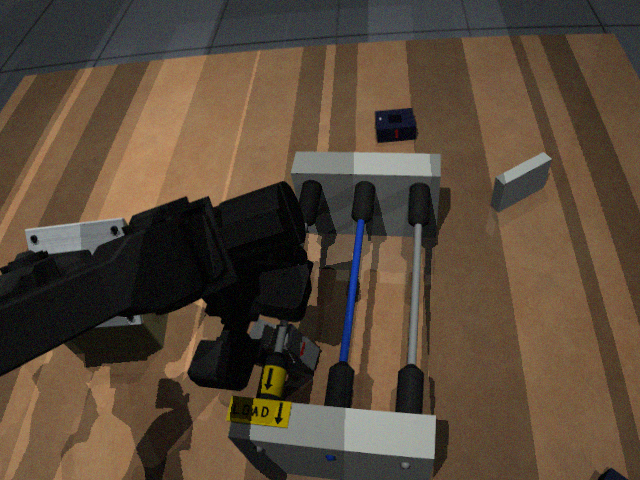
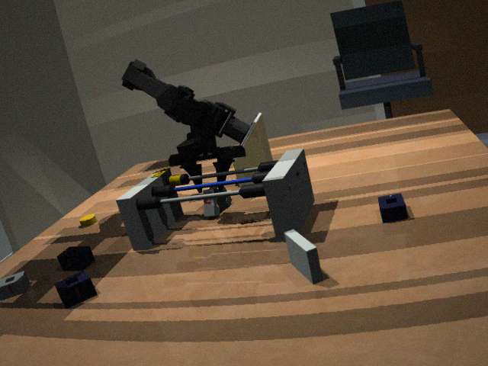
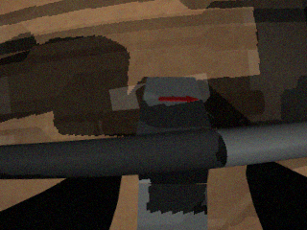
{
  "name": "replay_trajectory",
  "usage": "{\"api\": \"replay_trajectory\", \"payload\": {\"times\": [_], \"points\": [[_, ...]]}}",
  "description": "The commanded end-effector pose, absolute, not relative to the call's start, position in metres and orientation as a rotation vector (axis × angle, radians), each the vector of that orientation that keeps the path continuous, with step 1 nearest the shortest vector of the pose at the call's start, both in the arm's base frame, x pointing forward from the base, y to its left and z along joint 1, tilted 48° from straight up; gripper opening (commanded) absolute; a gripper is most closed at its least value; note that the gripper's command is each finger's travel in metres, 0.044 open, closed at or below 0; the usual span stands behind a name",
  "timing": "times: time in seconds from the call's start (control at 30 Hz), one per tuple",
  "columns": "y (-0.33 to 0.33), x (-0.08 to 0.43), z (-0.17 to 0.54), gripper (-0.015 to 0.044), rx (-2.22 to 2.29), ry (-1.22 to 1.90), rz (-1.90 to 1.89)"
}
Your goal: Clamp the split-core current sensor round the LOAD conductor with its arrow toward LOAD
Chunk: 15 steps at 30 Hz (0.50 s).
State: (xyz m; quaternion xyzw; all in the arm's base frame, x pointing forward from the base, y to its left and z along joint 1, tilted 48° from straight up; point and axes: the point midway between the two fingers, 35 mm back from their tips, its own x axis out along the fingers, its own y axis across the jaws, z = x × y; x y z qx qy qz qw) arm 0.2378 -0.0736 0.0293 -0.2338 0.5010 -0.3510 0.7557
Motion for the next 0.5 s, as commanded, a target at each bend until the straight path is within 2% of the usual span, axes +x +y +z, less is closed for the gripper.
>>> {"api": "replay_trajectory", "payload": {"times": [0.0,0.47], "points": [[-0.0730,0.2378,0.0297,0.0201,-0.508,1.092,-0.766],[-0.0730,0.2378,0.0297,0.0108,-0.508,1.092,-0.766]]}}
